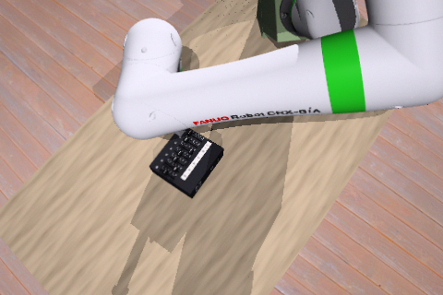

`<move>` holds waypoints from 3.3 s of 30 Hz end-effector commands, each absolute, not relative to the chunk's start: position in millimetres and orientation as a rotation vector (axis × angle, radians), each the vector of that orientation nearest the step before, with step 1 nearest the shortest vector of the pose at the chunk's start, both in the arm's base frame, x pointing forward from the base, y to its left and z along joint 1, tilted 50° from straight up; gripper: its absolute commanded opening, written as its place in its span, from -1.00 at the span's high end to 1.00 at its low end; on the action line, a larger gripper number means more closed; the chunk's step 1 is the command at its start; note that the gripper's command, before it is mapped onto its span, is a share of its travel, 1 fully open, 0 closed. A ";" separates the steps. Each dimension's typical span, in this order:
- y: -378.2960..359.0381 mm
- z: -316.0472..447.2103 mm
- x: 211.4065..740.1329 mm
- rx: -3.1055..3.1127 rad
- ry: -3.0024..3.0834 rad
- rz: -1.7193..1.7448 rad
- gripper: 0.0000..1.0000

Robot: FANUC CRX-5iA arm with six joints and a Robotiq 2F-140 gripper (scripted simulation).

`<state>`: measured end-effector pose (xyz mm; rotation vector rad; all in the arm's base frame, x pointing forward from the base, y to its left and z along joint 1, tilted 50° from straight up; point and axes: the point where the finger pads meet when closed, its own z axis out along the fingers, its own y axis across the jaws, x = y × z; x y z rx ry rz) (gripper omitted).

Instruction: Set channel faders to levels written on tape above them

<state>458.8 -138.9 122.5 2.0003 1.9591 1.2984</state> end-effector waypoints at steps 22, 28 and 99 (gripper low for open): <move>-133.9 115.9 465.0 2.000 1.959 1.298 1.00; -133.5 115.4 465.4 2.000 1.959 1.298 1.00; -127.5 107.7 472.4 2.000 1.959 1.298 1.00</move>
